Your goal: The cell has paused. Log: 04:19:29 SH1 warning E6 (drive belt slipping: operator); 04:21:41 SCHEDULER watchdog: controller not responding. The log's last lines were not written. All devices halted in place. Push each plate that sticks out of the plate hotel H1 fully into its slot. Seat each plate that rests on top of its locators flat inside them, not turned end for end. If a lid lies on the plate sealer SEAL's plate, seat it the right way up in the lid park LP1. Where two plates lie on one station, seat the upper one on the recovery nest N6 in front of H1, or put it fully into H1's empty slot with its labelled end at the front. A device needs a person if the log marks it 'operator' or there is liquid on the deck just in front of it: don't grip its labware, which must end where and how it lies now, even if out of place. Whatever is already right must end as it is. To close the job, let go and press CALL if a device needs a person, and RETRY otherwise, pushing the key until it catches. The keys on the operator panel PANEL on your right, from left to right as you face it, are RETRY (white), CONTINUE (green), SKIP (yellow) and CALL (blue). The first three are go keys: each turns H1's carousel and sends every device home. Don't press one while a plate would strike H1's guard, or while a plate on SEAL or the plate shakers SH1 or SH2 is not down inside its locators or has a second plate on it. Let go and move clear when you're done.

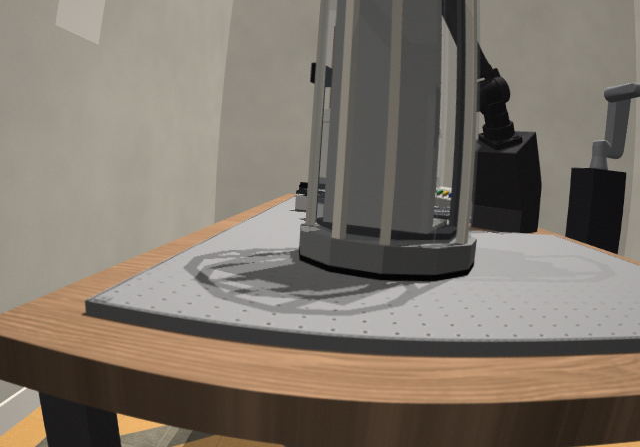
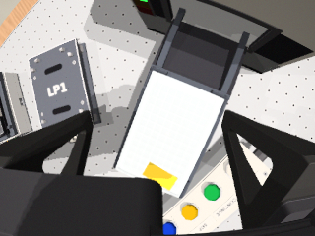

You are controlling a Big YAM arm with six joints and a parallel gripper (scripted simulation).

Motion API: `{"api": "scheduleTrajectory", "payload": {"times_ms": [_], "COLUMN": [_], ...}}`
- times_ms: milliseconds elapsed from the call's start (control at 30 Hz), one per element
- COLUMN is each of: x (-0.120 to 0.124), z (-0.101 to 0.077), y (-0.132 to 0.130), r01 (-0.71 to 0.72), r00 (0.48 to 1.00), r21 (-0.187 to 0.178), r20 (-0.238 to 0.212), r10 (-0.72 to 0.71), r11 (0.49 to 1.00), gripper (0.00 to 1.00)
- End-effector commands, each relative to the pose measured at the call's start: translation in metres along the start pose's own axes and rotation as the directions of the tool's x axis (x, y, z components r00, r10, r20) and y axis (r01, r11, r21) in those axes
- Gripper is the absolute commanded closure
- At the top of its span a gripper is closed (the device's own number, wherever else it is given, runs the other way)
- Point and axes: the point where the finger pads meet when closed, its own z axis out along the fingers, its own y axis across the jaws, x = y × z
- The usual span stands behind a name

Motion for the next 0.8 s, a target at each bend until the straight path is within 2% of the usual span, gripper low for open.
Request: {"api": "scheduleTrajectory", "payload": {"times_ms": [0,33,100,133,167,200,267,300,333,400,433,467,500,567,600,667,700,767], "x": [-0.004,-0.010,-0.010,-0.026,-0.030,-0.030,-0.005,-0.005,-0.010,-0.010,-0.005,-0.030,-0.029,-0.002,-0.002,-0.002,-0.025,-0.025], "z": [-0.002,-0.001,-0.001,-0.004,-0.003,-0.002,0.002,0.003,0.003,0.005,0.005,0.003,0.003,0.006,0.007,0.007,0.005,0.005], "y": [0.018,0.021,0.021,0.022,0.029,0.034,0.048,0.053,0.056,0.066,0.073,0.075,0.081,0.092,0.097,0.097,0.101,0.112], "r01": [0.009,0.029,0.029,0.077,0.106,0.114,0.081,0.059,0.079,0.078,0.081,0.157,0.165,0.111,0.110,0.110,0.183,0.217], "r00": [1.000,1.000,1.000,0.997,0.994,0.993,0.994,0.996,0.996,0.996,0.992,0.984,0.982,0.985,0.985,0.985,0.976,0.964], "r21": [0.000,0.006,0.006,0.009,0.005,0.004,-0.008,-0.006,-0.001,-0.002,-0.010,-0.006,-0.008,-0.015,-0.015,-0.015,-0.013,-0.020], "r20": [-0.011,0.007,0.007,-0.009,-0.032,-0.041,-0.071,-0.071,-0.052,-0.052,-0.095,-0.088,-0.097,-0.128,-0.128,-0.128,-0.122,-0.151], "r10": [-0.009,-0.029,-0.029,-0.077,-0.106,-0.114,-0.081,-0.059,-0.079,-0.078,-0.081,-0.157,-0.165,-0.112,-0.112,-0.112,-0.183,-0.217], "r11": [1.000,1.000,1.000,0.997,0.994,0.993,0.997,0.998,0.997,0.997,0.997,0.988,0.986,0.994,0.994,0.994,0.983,0.976], "gripper": [0.00,0.00,0.00,0.00,0.00,0.00,0.00,0.00,0.00,0.00,0.00,0.00,0.00,0.00,0.00,0.00,0.00,0.00]}}
